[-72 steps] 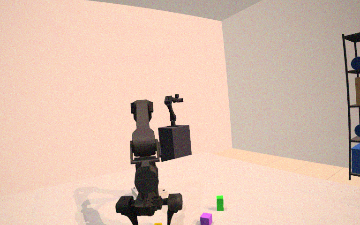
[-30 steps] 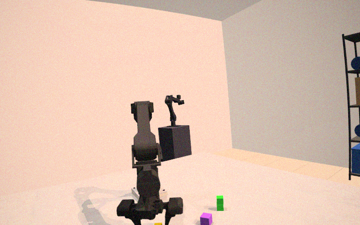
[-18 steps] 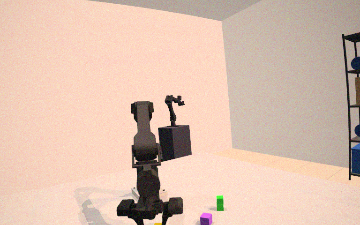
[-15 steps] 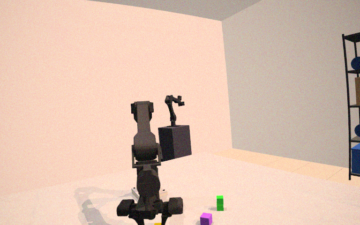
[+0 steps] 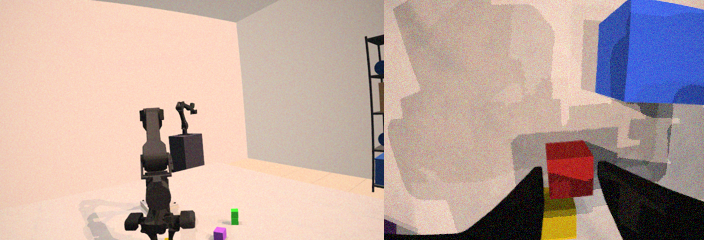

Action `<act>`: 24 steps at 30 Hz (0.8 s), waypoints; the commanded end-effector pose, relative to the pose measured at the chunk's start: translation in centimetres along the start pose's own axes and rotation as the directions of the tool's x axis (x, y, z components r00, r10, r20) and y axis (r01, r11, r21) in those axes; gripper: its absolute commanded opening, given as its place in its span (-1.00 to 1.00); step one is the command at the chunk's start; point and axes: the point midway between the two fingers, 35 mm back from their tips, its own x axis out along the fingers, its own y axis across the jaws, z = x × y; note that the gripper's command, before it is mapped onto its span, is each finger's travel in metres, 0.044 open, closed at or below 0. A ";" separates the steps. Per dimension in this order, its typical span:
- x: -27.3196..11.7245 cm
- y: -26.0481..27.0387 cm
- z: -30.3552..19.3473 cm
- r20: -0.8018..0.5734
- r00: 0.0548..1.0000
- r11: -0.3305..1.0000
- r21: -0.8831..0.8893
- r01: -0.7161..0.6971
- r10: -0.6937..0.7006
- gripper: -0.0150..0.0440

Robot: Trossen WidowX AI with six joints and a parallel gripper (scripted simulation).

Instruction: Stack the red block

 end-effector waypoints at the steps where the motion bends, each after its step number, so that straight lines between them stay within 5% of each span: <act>1: 0.0 0.1 0.0 0.001 1.000 1.000 0.002 -0.004 0.004 -0.06; 11: 0.0 0.1 0.0 0.001 1.000 1.000 0.002 -0.004 0.004 -0.29; 14: -0.5 0.0 0.0 -0.003 1.000 1.000 0.003 -0.005 0.005 -0.49; 24: -4.8 0.0 0.2 -0.027 1.000 1.000 0.003 -0.011 0.011 -0.49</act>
